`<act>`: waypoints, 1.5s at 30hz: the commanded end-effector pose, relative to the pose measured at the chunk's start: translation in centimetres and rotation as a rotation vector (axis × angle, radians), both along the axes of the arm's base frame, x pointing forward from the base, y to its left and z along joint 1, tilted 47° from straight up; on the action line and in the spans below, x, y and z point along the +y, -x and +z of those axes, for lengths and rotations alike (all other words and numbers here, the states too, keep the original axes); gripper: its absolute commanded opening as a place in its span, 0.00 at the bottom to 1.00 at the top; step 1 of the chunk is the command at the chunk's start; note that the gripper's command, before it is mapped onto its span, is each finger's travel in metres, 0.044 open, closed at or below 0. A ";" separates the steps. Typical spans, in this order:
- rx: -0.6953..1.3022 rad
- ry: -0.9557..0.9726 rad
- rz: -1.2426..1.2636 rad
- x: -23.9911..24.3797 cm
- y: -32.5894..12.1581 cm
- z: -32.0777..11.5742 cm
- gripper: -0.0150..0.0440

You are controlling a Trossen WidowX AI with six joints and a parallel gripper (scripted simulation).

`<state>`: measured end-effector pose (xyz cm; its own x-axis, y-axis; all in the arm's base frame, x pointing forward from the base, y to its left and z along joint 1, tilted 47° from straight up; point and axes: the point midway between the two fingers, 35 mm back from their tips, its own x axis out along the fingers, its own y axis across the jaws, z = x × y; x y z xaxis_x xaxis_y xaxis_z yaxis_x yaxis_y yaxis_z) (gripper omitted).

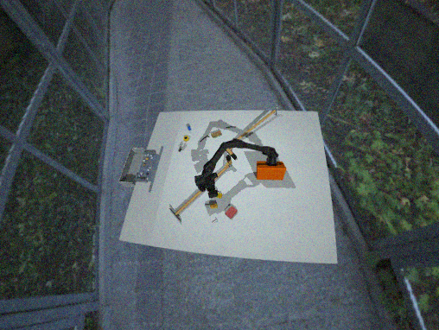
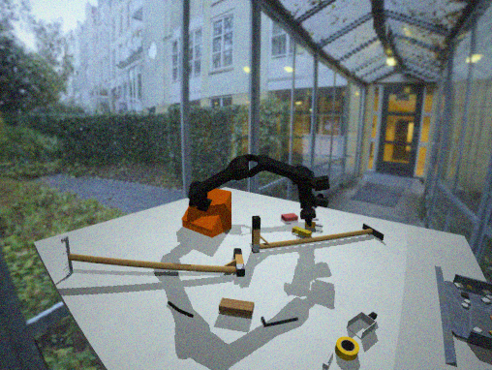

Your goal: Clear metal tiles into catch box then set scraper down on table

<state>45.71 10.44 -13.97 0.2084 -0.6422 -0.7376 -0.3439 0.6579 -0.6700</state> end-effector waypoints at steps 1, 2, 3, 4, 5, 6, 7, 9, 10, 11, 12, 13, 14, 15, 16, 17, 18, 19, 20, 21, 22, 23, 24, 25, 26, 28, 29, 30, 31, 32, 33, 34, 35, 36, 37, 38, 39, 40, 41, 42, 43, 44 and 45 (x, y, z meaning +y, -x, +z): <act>0.005 0.007 0.003 -0.7 0.2 -0.5 0.25; 0.005 0.007 0.003 -0.9 0.2 -0.7 0.25; 0.005 0.007 0.003 -1.1 0.2 -0.8 0.25; 0.005 0.008 0.003 -1.2 0.3 -1.0 0.25; 0.005 0.008 0.003 -1.4 0.3 -1.1 0.25; 0.005 0.009 0.003 -1.6 0.3 -1.3 0.25; 0.005 0.009 0.003 -1.8 0.4 -1.4 0.25; 0.005 0.010 0.003 -2.1 0.4 -1.7 0.25; 0.005 0.010 0.003 -2.3 0.5 -1.8 0.25; 0.005 0.010 0.003 -2.5 0.5 -2.0 0.25; 0.005 0.011 0.003 -2.7 0.6 -2.1 0.25; 0.005 0.011 0.003 -2.8 0.6 -2.2 0.25; 0.004 0.012 0.003 -3.0 0.6 -2.4 0.25; 0.004 0.012 0.002 -3.2 0.7 -2.5 0.25; 0.004 0.013 0.002 -3.4 0.7 -2.6 0.25; 0.004 0.013 0.002 -3.5 0.8 -2.8 0.25; 0.004 0.013 0.002 -3.6 0.8 -2.8 0.25; 0.004 0.013 0.002 -3.6 0.8 -2.8 0.25; 0.004 0.013 0.002 -3.6 0.8 -2.8 0.25; 0.004 0.013 0.002 -3.6 0.8 -2.8 0.25; 0.004 0.013 0.002 -3.7 0.7 -2.8 0.25; 0.004 0.013 0.002 -3.7 0.7 -2.8 0.25; 0.004 0.013 0.002 -3.7 0.6 -2.7 0.25; 0.004 0.013 0.002 -3.7 0.5 -2.7 0.25; 0.004 0.013 0.002 -3.8 0.4 -2.7 0.25; 0.004 0.013 0.002 -3.8 0.3 -2.6 0.25; 0.004 0.013 0.002 -3.9 0.2 -2.5 0.25; 0.004 0.013 0.002 -3.9 0.1 -2.5 0.25; 0.004 0.013 0.002 -3.9 0.0 -2.5 0.25; 0.004 0.013 0.002 -4.0 -0.1 -2.4 0.25; 0.004 0.013 0.002 -4.0 -0.2 -2.4 0.25; 0.004 0.012 0.002 -4.0 -0.2 -2.3 0.25; 0.004 0.012 0.002 -4.1 -0.3 -2.3 0.25; 0.004 0.012 0.002 -4.1 -0.4 -2.2 0.25; 0.004 0.012 0.002 -4.1 -0.5 -2.2 0.25; 0.004 0.012 0.002 -4.2 -0.6 -2.2 0.25; 0.004 0.012 0.002 -4.2 -0.7 -2.1 0.25; 0.004 0.012 0.002 -4.2 -0.7 -2.1 0.25; 0.004 0.012 0.002 -4.3 -0.8 -2.0 0.25; 0.004 0.012 0.002 -4.3 -0.9 -2.0 0.25; 0.004 0.012 0.002 -4.4 -1.0 -1.9 0.25; 0.004 0.012 0.002 -4.4 -1.1 -1.9 0.25; 0.004 0.012 0.002 -4.4 -1.1 -1.9 0.25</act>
<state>46.58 7.03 -15.68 0.2220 -0.6421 -0.7338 -0.3524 0.6488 -0.6744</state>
